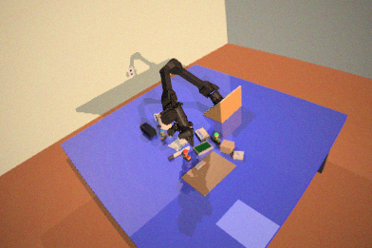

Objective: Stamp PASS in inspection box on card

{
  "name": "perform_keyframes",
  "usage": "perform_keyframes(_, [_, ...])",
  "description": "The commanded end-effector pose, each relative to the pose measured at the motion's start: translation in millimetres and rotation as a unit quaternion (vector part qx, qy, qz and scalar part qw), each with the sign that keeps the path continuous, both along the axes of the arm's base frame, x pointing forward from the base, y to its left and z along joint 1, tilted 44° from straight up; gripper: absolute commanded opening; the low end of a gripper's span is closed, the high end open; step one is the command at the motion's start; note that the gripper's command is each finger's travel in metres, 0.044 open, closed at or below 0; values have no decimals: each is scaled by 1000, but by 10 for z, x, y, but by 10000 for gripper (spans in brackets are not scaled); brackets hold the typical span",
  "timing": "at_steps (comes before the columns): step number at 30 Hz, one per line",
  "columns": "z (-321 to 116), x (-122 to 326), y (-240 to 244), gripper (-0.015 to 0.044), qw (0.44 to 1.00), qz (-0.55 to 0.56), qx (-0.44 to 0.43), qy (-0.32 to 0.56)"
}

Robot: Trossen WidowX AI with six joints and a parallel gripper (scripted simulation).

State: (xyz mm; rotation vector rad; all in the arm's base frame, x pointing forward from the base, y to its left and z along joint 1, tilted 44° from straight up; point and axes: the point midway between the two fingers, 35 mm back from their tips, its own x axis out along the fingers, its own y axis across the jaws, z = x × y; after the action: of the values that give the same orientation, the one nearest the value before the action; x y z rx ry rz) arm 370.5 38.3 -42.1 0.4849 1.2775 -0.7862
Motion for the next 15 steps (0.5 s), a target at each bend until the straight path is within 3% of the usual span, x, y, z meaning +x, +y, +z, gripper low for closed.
perform_keyframes(1, [-219,-545,284,217,991,80,-63,90])
perform_keyframes(8, [-300,-1486,454,217,917,246,-216,227])
perform_keyframes(15, [-284,-1572,446,217,904,265,-235,239])
